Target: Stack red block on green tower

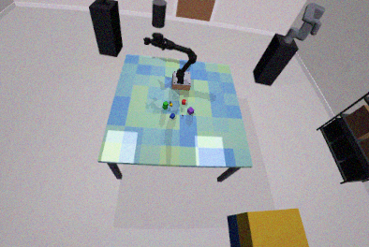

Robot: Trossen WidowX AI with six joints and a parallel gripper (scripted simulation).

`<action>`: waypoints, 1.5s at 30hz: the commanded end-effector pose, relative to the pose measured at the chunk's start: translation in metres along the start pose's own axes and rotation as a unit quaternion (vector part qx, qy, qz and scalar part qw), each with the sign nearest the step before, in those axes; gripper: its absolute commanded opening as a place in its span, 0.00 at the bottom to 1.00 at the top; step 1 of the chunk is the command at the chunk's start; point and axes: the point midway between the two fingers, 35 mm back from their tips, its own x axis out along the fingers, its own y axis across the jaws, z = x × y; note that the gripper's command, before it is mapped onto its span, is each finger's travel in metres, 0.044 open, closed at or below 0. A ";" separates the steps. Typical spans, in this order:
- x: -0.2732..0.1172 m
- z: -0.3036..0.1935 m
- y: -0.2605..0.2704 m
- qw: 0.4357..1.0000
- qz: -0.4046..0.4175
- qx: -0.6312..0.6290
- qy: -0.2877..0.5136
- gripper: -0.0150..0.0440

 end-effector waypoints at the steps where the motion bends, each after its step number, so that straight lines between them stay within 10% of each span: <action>1: 0.000 -0.002 0.001 1.000 0.001 -0.001 0.002 0.98; 23: -0.086 -0.188 0.086 0.928 0.194 -0.186 0.257 1.00; 45: -0.250 -0.332 0.069 0.726 0.361 -0.412 0.416 1.00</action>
